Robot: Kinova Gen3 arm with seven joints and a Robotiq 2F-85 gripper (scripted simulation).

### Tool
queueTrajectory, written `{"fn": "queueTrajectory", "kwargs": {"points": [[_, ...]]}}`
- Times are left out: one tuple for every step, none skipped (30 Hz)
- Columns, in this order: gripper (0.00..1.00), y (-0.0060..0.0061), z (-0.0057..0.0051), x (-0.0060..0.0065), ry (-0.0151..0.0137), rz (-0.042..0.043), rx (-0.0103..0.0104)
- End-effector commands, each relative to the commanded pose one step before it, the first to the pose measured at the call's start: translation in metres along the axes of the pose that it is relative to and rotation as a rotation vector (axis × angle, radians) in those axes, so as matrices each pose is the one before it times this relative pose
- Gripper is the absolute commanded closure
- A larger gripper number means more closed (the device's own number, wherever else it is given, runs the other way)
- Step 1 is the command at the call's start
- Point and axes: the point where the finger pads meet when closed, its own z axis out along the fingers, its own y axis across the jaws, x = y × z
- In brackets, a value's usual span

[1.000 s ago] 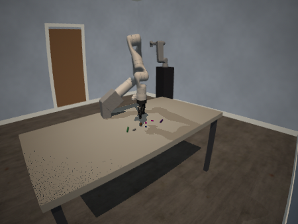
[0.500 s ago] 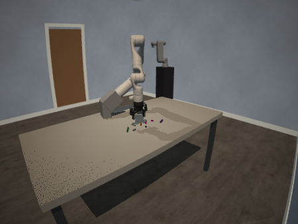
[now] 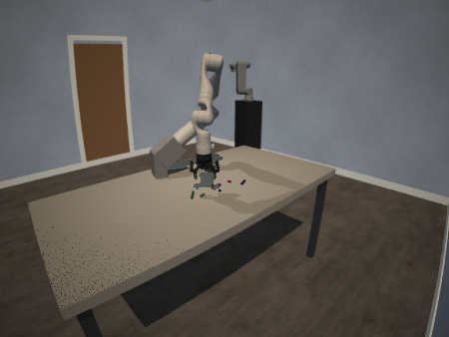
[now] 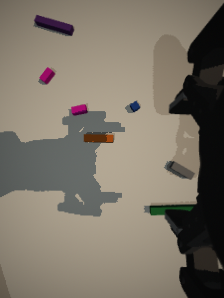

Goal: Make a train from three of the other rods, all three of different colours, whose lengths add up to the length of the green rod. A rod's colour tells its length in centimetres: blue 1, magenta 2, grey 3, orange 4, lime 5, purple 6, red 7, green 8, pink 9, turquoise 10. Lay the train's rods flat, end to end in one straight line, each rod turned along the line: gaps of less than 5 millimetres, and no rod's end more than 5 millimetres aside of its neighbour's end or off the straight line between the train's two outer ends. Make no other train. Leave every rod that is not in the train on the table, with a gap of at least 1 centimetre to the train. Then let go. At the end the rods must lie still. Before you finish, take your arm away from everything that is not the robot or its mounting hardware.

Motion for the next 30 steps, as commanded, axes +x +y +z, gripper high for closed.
{"fn": "queueTrajectory", "kwargs": {"points": [[0.00, -0.00055, -0.00137, -0.00800, -0.01266, 0.12466, 0.01054], [0.00, -0.00072, -0.00037, -0.00219, -0.00425, 0.03740, -0.00095], [0.00, -0.00060, -0.00037, -0.00213, -0.00412, 0.03520, -0.00103], [0.00, -0.00048, -0.00036, -0.00205, -0.00395, 0.03066, -0.00109], [0.00, -0.00039, -0.00035, -0.00195, -0.00377, 0.02400, -0.00111], [0.00, -0.00031, -0.00034, -0.00185, -0.00357, 0.02524, -0.00112], [0.00, -0.00024, -0.00032, -0.00173, -0.00334, 0.02618, -0.00111], [0.00, 0.00000, 0.00000, 0.00000, 0.00000, 0.00000, 0.00000], [0.00, 0.00000, 0.00000, 0.00000, 0.00000, 0.00000, 0.00000], [0.00, -0.00017, -0.00031, -0.00161, -0.00310, 0.02014, -0.00109], [0.00, -0.00012, -0.00029, -0.00148, -0.00285, 0.02169, -0.00105], [0.00, -0.00008, -0.00026, -0.00134, -0.00259, 0.01949, -0.00100], [0.00, -0.00004, -0.00024, -0.00121, -0.00232, 0.01734, -0.00094], [0.00, -0.00002, -0.00021, -0.00107, -0.00206, 0.01524, -0.00086], [0.00, 0.00000, -0.00019, -0.00093, -0.00180, 0.01322, -0.00077], [0.00, -0.00001, -0.00015, -0.00077, -0.00148, 0.01130, -0.00065], [0.00, -0.00010, -0.00008, -0.00050, -0.00098, 0.00956, -0.00042], [0.00, -0.00012, -0.00004, -0.00034, -0.00068, 0.00786, -0.00028], [0.00, -0.00008, -0.00004, -0.00029, -0.00057, 0.00623, -0.00024], [0.00, -0.00005, -0.00003, -0.00024, -0.00047, 0.00476, -0.00021], [0.00, -0.00004, -0.00002, -0.00017, -0.00034, 0.00346, -0.00015], [0.00, -0.00004, -0.00001, -0.00010, -0.00020, 0.00235, -0.00009], [0.00, -0.00004, 0.00000, -0.00004, -0.00008, 0.00144, -0.00003], [0.00, -0.00003, 0.00001, 0.00000, -0.00001, 0.00074, 0.00000], [0.00, 0.00000, 0.00000, 0.00000, 0.00000, 0.00000, 0.00000], [0.00, 0.00000, 0.00000, 0.00000, 0.00000, 0.00000, 0.00000], [0.00, -0.00005, 0.00002, 0.00005, 0.00010, 0.00030, 0.00006], [0.00, 0.00000, 0.00000, 0.00000, 0.00000, 0.00004, 0.00000], [0.76, 0.00000, 0.00000, 0.00000, 0.00000, 0.00000, 0.00000], [0.76, 0.00000, 0.00000, 0.00000, 0.00000, 0.00000, 0.00000]]}}
